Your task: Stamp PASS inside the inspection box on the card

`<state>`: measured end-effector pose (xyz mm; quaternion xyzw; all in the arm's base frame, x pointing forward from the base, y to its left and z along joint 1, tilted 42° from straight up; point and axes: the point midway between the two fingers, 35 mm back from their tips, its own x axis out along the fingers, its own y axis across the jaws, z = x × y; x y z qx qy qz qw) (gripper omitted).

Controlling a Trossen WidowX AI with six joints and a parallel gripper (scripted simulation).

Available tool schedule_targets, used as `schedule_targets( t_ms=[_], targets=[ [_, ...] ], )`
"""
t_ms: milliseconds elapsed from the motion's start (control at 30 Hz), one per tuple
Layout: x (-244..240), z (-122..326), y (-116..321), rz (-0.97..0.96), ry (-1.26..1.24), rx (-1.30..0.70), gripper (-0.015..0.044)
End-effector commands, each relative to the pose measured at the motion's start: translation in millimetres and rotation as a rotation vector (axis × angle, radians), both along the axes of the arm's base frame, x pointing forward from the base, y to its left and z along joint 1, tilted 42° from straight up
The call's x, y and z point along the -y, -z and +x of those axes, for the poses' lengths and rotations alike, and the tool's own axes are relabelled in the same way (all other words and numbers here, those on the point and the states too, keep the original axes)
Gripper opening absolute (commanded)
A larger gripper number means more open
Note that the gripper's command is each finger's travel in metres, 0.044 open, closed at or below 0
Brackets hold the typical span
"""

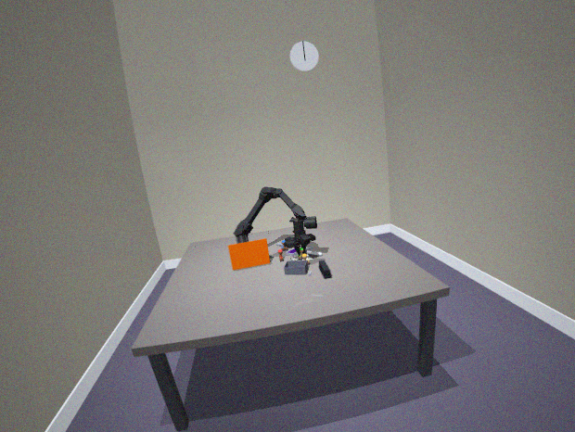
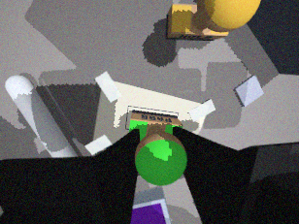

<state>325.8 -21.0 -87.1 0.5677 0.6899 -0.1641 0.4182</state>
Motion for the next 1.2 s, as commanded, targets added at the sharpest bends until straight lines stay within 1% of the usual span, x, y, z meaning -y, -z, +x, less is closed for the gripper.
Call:
schedule_targets(
  t_ms=[0, 1167],
  targets=[
    [-1.2, 0.4, 0.7, 0.006, 0.007, 0.001, 0.0000],
    [-4.1, 0.4, 3.8, 0.006, 0.007, 0.001, 0.0000]
  ],
)
